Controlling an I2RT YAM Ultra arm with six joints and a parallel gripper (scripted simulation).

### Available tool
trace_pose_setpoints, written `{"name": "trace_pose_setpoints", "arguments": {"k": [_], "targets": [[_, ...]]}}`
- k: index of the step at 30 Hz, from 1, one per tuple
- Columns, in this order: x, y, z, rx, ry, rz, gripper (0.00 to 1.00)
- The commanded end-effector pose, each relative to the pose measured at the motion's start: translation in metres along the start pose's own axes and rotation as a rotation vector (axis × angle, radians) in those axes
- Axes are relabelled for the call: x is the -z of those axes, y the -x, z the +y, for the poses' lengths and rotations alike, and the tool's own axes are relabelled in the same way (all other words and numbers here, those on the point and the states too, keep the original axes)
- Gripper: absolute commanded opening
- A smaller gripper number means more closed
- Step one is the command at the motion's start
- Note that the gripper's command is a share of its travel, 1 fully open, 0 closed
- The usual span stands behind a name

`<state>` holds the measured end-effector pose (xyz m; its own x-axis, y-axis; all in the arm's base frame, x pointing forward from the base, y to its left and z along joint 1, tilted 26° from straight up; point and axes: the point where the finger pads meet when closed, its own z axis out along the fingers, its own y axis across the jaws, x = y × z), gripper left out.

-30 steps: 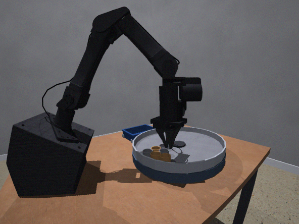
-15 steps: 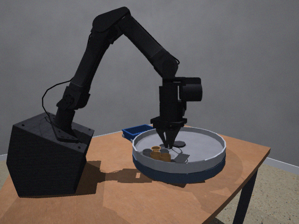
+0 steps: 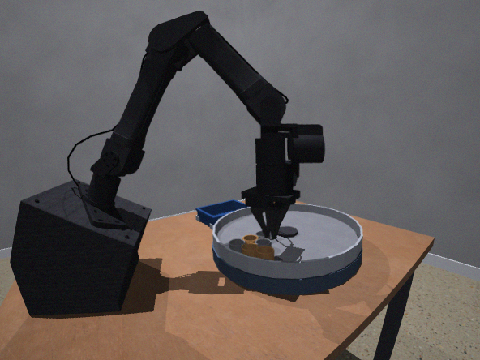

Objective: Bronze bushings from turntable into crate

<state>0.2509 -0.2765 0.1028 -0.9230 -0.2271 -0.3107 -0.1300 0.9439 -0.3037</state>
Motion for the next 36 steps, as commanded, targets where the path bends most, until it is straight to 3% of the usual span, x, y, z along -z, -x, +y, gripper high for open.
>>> {"name": "trace_pose_setpoints", "arguments": {"k": [1, 23, 29, 31, 33, 35, 36], "targets": [[0.007, 0.008, -0.009, 0.006, -0.015, -0.024, 0.15], [0.007, 0.008, -0.009, 0.006, -0.015, -0.024, 0.15], [-0.004, 0.013, -0.010, 0.009, -0.020, -0.031, 0.15], [-0.021, 0.004, 0.002, 0.001, 0.012, -0.010, 0.15], [-0.029, 0.001, 0.002, -0.002, 0.013, -0.003, 0.15], [-0.031, 0.000, -0.002, -0.009, 0.003, -0.003, 0.15], [-0.020, 0.008, -0.013, -0.003, -0.034, -0.024, 0.15]]}}
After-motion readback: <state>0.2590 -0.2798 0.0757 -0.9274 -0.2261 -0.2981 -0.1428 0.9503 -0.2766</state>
